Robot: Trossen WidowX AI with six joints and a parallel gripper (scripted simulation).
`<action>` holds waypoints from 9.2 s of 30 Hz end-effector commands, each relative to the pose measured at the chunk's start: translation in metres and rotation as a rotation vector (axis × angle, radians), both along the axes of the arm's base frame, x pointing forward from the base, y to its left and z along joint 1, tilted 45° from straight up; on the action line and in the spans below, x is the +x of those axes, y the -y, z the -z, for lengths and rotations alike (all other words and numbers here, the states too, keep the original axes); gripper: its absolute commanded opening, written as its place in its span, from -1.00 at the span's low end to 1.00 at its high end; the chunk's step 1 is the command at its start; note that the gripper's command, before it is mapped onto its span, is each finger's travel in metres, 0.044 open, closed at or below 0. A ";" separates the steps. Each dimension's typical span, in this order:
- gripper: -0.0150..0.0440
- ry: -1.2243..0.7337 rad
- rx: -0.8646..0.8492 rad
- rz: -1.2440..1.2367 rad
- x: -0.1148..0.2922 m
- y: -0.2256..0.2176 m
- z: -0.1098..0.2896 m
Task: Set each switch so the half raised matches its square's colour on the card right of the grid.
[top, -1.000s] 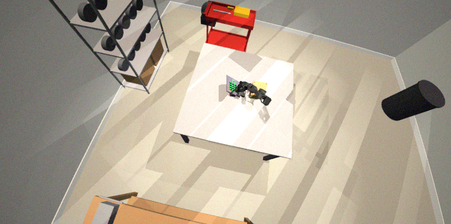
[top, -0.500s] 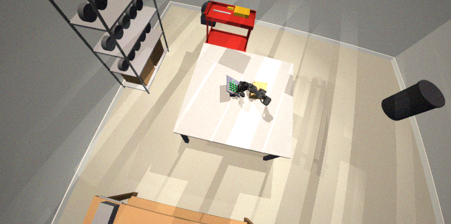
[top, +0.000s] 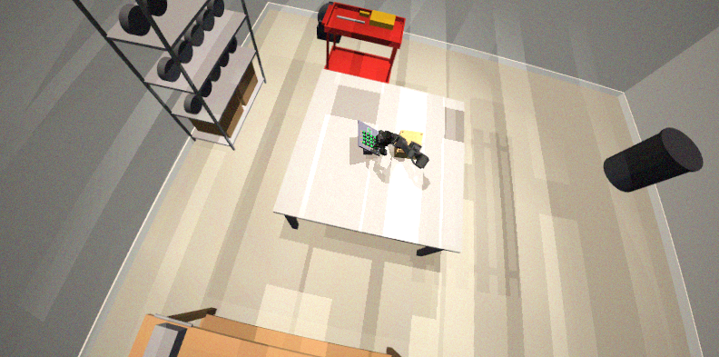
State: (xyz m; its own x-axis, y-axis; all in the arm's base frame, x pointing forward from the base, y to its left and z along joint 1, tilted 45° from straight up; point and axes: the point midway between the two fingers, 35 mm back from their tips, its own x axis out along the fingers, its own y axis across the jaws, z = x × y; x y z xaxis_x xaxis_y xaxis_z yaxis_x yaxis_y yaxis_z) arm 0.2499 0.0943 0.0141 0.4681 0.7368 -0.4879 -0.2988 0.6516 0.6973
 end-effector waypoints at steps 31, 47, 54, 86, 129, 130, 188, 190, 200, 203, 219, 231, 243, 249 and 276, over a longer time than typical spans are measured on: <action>-0.49 -0.020 -0.026 -0.013 -0.011 0.028 -0.011; -0.49 -0.021 -0.013 -0.014 -0.044 0.043 -0.020; -0.49 -0.037 -0.019 -0.032 -0.028 0.018 -0.003; -0.49 -0.037 -0.017 -0.032 -0.017 -0.001 0.009; -0.49 -0.037 -0.017 -0.032 -0.015 -0.005 0.012; -0.49 -0.037 -0.017 -0.032 -0.015 -0.005 0.012; -0.49 -0.035 -0.020 -0.032 -0.006 0.044 0.042; -0.49 -0.035 -0.020 -0.032 -0.005 0.043 0.044; -0.49 -0.035 -0.020 -0.032 -0.001 0.035 0.048; -0.49 -0.035 -0.020 -0.032 -0.001 0.035 0.048; -0.49 -0.035 -0.020 -0.032 -0.001 0.035 0.049; -0.49 -0.035 -0.020 -0.032 0.000 0.034 0.049; -0.49 -0.035 -0.020 -0.032 0.001 0.033 0.050; -0.49 -0.035 -0.020 -0.032 0.001 0.032 0.051; -0.49 -0.020 -0.016 -0.014 -0.028 0.081 0.020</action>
